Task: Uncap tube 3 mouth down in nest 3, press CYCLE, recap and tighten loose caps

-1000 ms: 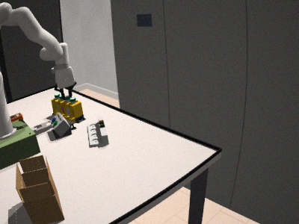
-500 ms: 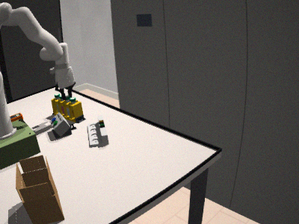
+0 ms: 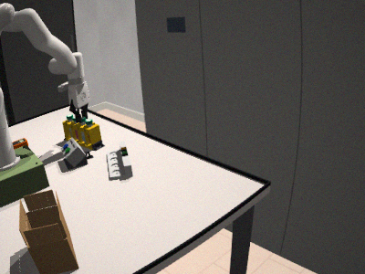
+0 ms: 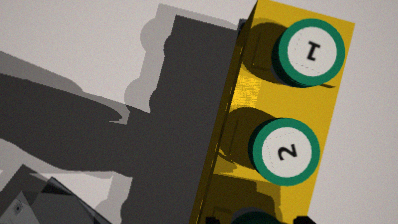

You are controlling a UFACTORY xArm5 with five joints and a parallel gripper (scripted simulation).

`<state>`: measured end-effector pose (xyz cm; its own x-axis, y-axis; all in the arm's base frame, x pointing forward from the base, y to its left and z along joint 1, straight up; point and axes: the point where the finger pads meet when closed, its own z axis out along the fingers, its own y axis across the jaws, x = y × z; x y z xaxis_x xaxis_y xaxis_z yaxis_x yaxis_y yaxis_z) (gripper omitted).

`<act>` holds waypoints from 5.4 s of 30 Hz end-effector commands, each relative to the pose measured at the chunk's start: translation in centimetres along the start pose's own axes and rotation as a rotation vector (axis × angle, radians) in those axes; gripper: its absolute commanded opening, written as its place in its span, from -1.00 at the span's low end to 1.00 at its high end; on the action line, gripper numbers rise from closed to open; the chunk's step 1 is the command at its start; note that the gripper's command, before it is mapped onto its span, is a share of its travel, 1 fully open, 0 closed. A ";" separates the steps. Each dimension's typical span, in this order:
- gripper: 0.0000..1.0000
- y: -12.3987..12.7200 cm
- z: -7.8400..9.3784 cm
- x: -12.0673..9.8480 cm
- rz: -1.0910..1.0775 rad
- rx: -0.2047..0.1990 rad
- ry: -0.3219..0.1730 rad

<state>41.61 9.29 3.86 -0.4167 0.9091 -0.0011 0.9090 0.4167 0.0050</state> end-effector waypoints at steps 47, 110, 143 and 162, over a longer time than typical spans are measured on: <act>-1.00 0.1 -1.1 0.0 0.260 -0.004 -0.004; -1.00 -15.8 -4.5 -26.3 -0.619 0.000 -0.007; -1.00 -15.7 8.0 -26.4 -0.619 0.000 -0.006; -1.00 -15.7 8.6 -26.3 -0.619 0.000 -0.006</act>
<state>38.23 -21.15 -4.76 -0.8666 0.4990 -0.0071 0.4990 0.8666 0.0001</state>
